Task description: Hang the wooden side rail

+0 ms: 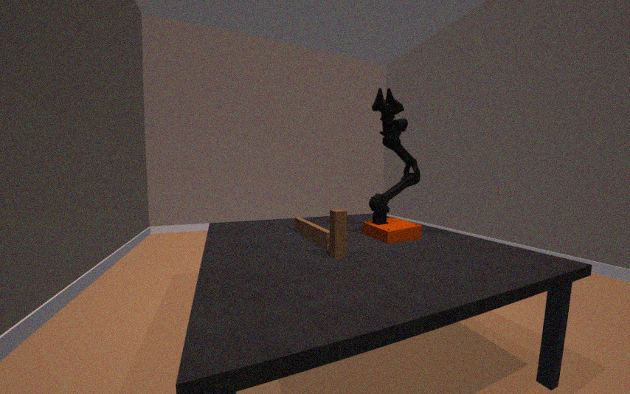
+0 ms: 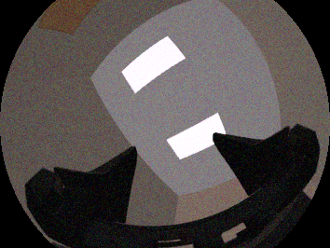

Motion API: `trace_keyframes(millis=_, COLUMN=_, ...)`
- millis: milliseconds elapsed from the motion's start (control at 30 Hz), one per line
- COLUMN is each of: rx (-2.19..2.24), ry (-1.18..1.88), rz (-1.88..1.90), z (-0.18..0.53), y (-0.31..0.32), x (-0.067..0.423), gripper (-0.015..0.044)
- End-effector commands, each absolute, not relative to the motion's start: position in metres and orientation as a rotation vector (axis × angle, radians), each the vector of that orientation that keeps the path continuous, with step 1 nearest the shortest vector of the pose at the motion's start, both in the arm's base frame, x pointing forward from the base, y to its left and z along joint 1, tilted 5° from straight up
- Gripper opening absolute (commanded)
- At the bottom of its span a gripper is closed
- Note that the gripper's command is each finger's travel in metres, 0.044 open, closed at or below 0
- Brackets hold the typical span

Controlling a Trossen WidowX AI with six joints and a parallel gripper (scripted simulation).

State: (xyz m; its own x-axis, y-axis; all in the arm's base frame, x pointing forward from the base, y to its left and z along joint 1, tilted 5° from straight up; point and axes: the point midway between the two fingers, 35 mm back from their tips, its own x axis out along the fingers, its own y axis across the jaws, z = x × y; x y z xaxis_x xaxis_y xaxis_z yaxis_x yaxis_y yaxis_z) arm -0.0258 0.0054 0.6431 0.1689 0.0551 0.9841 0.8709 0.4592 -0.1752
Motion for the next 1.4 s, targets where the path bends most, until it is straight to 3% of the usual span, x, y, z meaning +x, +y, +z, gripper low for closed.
trace_keyframes(millis=0, rx=-0.910, ry=-1.228, rz=-0.615, z=0.632, y=0.009, x=0.017, gripper=0.0440)
trace_keyframes(millis=767, rx=-0.652, ry=-0.799, rz=-0.014, z=0.477, y=0.062, x=0.239, gripper=0.0440)
trace_keyframes(millis=1067, rx=-0.532, ry=-0.579, rz=0.183, z=0.383, y=0.090, x=0.286, gripper=0.0440)
trace_keyframes(millis=1367, rx=-0.408, ry=-0.328, rz=0.351, z=0.278, y=0.115, x=0.305, gripper=0.0440)
